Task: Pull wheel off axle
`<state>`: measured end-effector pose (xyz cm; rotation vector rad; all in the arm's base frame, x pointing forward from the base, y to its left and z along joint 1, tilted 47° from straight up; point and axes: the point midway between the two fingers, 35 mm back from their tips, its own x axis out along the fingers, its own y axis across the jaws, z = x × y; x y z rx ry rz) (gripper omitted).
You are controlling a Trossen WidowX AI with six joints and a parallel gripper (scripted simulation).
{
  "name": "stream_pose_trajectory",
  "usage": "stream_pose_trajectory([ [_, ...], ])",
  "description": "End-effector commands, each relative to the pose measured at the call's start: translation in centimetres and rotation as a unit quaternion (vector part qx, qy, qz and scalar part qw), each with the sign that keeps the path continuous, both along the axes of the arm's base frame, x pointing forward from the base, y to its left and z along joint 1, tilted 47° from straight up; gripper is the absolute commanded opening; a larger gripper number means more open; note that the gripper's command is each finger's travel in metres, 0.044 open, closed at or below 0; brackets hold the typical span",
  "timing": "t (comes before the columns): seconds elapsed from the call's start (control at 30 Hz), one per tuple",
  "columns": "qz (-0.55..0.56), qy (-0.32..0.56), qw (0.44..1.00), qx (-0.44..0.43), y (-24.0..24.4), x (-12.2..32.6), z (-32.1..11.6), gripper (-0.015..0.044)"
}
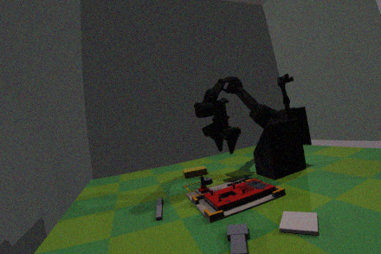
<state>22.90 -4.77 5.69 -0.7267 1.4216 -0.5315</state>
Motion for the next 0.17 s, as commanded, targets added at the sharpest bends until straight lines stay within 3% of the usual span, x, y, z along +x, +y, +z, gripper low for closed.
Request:
stream_pose_trajectory([
  [0.0,-0.001,0.000,1.000,0.001,0.02,-0.07,0.00,0.0440],
  [0.13,-0.001,0.000,1.000,0.001,0.02,-0.07,0.00,0.0440],
])
